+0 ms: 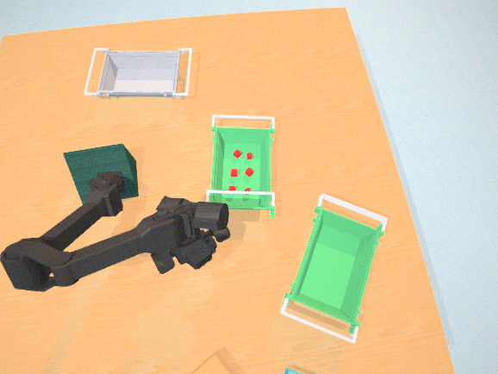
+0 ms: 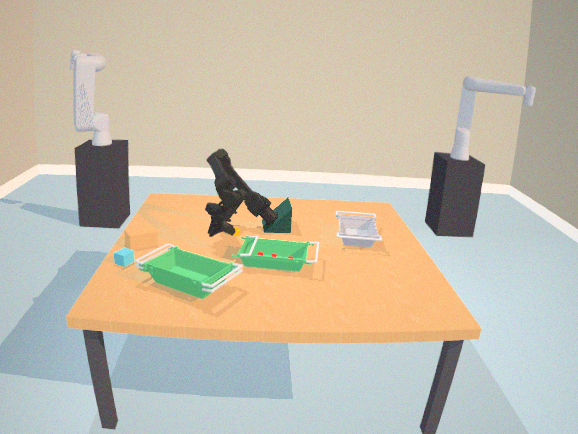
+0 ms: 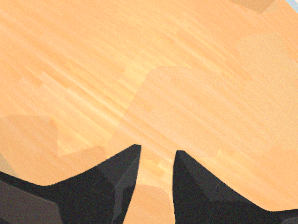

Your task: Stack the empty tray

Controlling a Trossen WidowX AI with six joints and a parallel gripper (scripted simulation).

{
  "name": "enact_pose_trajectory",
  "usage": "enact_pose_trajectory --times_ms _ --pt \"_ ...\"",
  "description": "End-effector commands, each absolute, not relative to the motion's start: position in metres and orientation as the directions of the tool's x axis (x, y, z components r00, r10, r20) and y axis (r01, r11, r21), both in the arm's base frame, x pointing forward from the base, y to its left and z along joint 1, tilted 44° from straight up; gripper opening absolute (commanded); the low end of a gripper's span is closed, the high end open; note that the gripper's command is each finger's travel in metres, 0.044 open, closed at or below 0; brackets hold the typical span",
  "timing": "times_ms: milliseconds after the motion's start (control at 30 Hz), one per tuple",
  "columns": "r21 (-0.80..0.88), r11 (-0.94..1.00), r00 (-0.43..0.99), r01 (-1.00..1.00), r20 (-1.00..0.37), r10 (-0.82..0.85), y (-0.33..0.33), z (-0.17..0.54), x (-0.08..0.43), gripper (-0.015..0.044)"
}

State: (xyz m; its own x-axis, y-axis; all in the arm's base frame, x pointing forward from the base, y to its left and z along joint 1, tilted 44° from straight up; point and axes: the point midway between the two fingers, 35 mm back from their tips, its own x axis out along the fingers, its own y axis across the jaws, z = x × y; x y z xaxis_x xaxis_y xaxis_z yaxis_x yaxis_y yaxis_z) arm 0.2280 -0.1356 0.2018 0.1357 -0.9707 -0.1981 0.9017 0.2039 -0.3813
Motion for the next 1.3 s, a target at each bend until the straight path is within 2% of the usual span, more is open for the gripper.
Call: enact_pose_trajectory --times_ms 0,267,367,667,867,1067,1267 --pt "-0.423 0.333 0.214 0.843 -0.305 -0.928 -0.11 0.195 0.274 0.0084" --pt "-0.5 0.541 0.3 0.676 -0.485 -0.822 -0.033 0.172 0.358 0.0084" --pt "-0.545 0.594 0.341 0.592 -0.499 -0.797 -0.01 0.16 0.366 0.0084" --pt "-0.588 0.696 0.31 0.412 -0.627 -0.714 0.073 0.107 0.406 0.0084" --pt "-0.614 0.734 0.238 0.291 -0.696 -0.677 0.134 0.057 0.412 0.0084" --pt "-0.647 0.74 0.126 0.184 -0.731 -0.671 0.19 -0.001 0.395 0.0084" --pt "-0.657 0.737 0.095 0.159 -0.733 -0.674 0.202 -0.016 0.387 0.0084"
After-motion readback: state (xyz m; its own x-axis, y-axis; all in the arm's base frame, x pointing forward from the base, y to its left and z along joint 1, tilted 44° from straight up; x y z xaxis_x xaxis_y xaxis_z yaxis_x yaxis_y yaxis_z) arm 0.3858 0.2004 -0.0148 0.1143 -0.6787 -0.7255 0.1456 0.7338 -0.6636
